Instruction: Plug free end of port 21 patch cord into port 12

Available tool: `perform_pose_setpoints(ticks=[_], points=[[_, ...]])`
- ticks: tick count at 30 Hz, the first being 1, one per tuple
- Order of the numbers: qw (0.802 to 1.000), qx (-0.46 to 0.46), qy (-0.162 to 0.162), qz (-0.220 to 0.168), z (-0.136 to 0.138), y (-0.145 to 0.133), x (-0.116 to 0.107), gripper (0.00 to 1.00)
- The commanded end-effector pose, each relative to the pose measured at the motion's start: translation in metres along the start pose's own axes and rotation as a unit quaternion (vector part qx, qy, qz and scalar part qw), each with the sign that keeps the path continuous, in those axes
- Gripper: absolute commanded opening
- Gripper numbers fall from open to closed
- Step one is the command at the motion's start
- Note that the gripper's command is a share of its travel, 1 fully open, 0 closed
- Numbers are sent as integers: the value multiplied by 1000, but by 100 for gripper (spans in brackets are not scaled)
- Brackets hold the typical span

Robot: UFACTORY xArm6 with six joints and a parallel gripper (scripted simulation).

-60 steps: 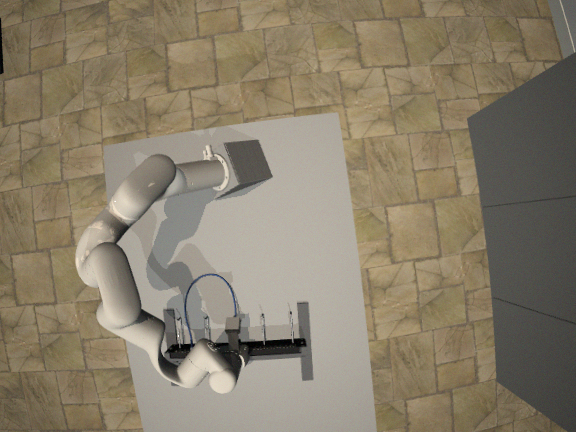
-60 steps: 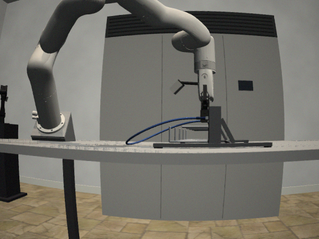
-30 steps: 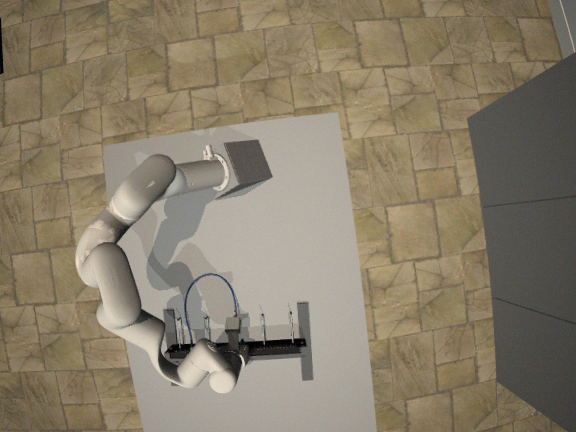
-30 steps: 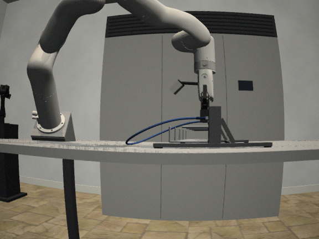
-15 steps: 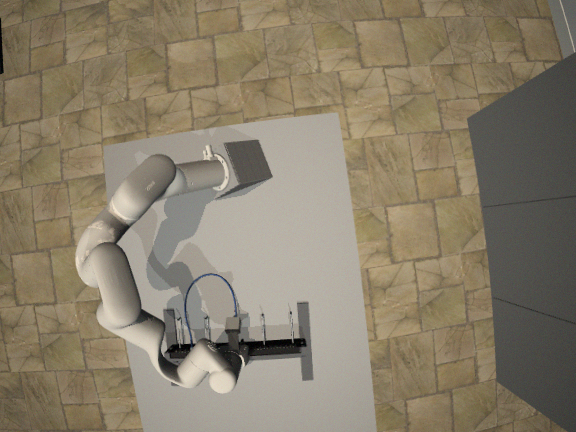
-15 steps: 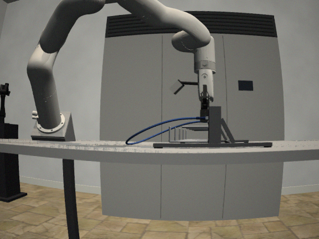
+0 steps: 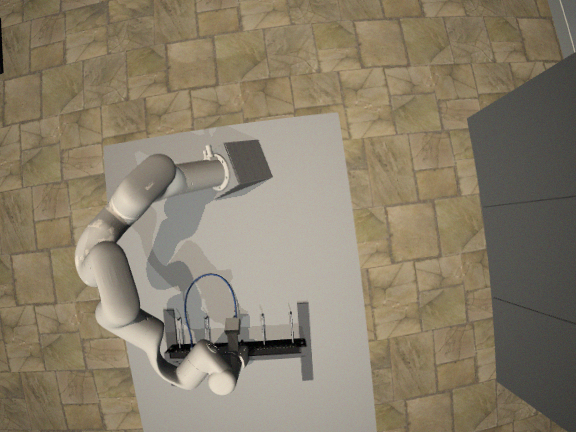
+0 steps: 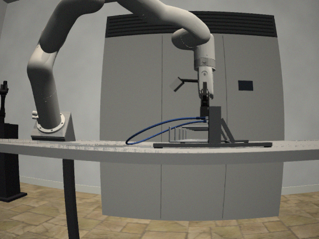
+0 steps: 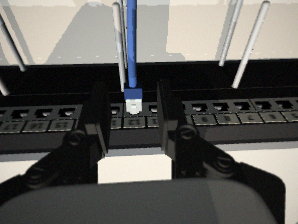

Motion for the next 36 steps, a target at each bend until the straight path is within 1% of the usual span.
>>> perform_pose_setpoints(ticks=[1,4,19,21,28,36], points=[[1000,1,-1,-2,0,-1,-10,38],[1000,1,-1,-2,0,-1,-13,38],[1000,1,-1,-2,0,0,-59,38],[1000,1,-1,-2,0,0,-59,38],[1000,1,-1,-2,0,0,-70,38],[1000,1,-1,-2,0,0,-73,38]])
Point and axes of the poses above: the point where the finger pads meet when closed, its own x axis out along the fingers, its own z axis across the jaws, y = z × x, the point moved 3 cm from there along -x, back along the fingers
